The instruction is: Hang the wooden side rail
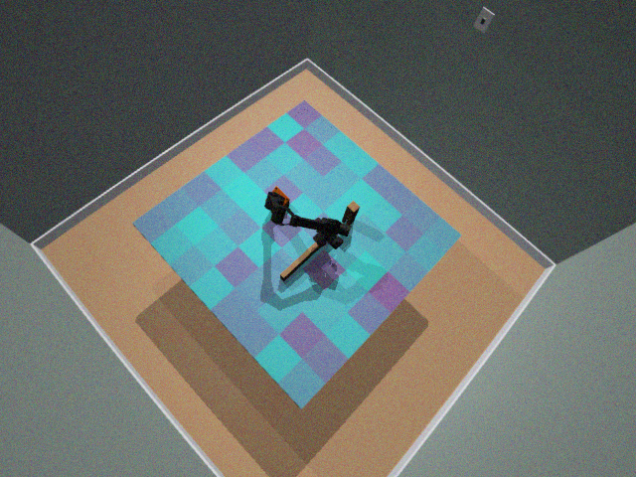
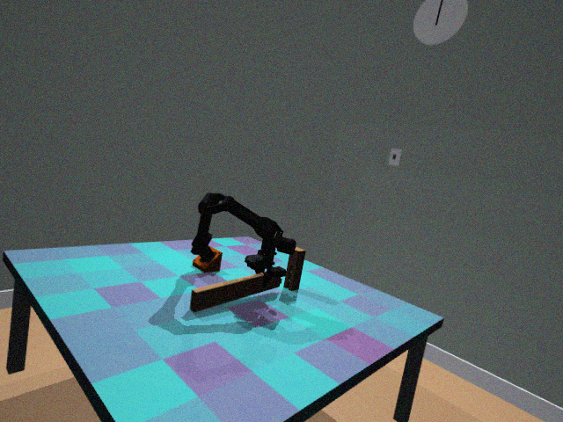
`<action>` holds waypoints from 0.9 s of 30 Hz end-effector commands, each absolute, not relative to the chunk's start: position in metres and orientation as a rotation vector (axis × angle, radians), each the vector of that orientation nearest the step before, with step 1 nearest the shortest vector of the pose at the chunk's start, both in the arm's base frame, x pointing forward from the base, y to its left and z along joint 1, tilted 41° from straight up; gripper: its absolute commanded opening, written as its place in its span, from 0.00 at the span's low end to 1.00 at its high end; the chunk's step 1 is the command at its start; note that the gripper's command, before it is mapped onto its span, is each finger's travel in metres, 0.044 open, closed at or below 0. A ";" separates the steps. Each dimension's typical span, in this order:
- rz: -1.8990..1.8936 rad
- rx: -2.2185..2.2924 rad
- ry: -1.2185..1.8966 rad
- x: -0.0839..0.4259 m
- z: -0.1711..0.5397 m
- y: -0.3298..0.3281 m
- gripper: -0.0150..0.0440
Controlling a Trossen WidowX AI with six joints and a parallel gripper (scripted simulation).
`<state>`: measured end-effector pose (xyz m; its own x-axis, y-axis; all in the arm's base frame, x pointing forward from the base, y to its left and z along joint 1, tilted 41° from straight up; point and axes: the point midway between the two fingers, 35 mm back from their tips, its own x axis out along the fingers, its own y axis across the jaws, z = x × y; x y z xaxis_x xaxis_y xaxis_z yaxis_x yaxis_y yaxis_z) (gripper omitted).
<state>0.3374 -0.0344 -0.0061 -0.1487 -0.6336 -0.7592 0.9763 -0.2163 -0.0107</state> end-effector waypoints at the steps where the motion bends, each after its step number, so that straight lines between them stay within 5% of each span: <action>1: -1.654 0.765 0.615 0.341 -0.002 -0.029 0.25; 27: -1.654 0.765 0.615 0.341 0.001 -0.027 0.25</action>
